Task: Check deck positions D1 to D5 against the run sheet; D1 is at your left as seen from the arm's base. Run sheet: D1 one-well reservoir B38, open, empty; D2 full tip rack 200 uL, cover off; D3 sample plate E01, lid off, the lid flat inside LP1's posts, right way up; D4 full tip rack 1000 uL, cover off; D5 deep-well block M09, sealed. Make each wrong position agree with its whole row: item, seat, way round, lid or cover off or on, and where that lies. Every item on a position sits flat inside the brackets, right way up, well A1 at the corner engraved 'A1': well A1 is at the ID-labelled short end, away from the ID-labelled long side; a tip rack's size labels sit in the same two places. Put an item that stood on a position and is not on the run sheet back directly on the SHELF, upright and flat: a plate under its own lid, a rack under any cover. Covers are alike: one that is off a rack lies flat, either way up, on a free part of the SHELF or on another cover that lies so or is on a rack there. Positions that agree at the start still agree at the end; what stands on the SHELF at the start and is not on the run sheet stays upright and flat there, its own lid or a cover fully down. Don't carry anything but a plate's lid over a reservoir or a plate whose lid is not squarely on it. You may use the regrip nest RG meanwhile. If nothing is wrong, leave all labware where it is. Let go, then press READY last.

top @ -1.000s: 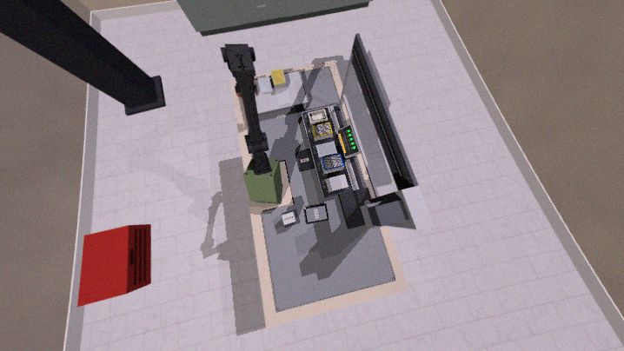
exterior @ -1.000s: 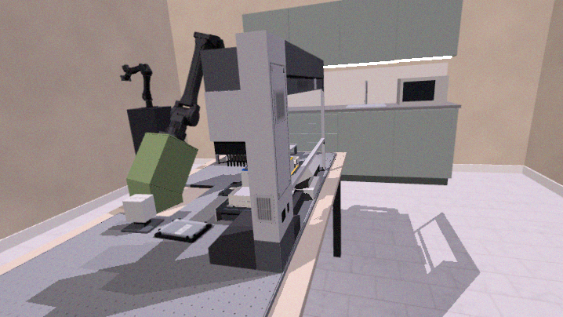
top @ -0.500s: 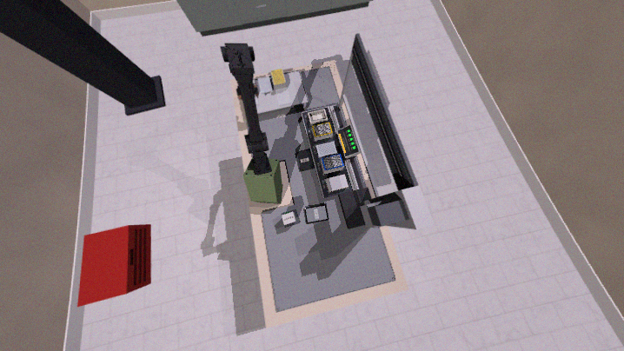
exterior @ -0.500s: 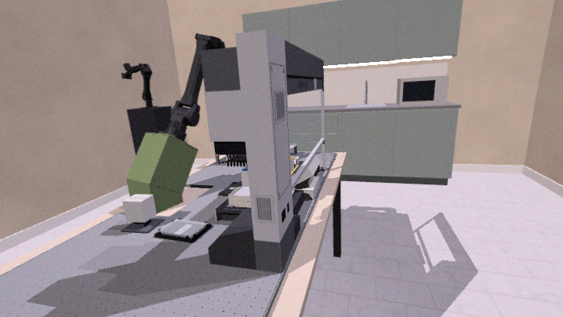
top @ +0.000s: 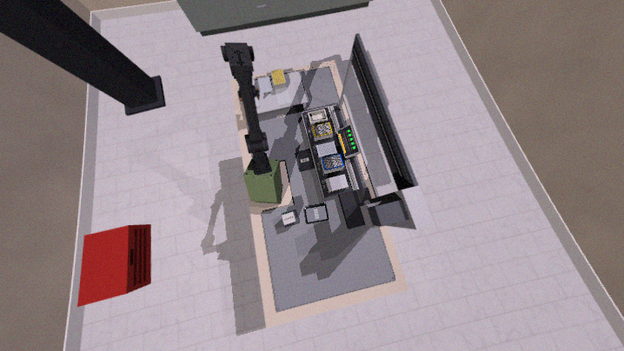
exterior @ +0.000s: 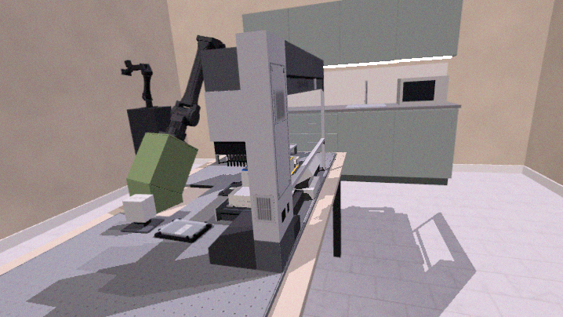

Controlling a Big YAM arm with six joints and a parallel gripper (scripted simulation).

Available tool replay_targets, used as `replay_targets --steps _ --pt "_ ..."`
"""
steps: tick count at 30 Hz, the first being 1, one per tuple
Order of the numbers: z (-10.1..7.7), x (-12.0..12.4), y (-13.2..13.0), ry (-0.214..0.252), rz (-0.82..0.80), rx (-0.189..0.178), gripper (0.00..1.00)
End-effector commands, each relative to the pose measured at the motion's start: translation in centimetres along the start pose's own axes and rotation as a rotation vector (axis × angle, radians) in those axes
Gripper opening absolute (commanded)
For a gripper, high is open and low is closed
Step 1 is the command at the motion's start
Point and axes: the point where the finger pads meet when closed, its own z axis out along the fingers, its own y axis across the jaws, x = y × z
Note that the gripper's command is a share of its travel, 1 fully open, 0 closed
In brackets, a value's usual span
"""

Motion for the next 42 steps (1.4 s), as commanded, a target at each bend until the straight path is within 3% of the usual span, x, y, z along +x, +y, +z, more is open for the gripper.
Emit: replay_targets --steps 1,4,16,17,18,42 --pt "0.6 -0.8 -0.4 -0.021 -0.002 0.000 0.00" --pt "0.5 -1.4 -0.3 -0.032 -0.002 -0.001 0.00" --pt "2.7 -0.8 -0.3 -0.021 -0.004 -0.001 0.00" --pt "2.7 -0.7 -0.1 -0.021 -0.007 -0.002 0.00" --pt "1.4 -1.7 0.0 -0.043 0.003 -0.004 0.00" --pt "1.4 -1.7 0.0 -0.043 0.003 -0.004 0.00"
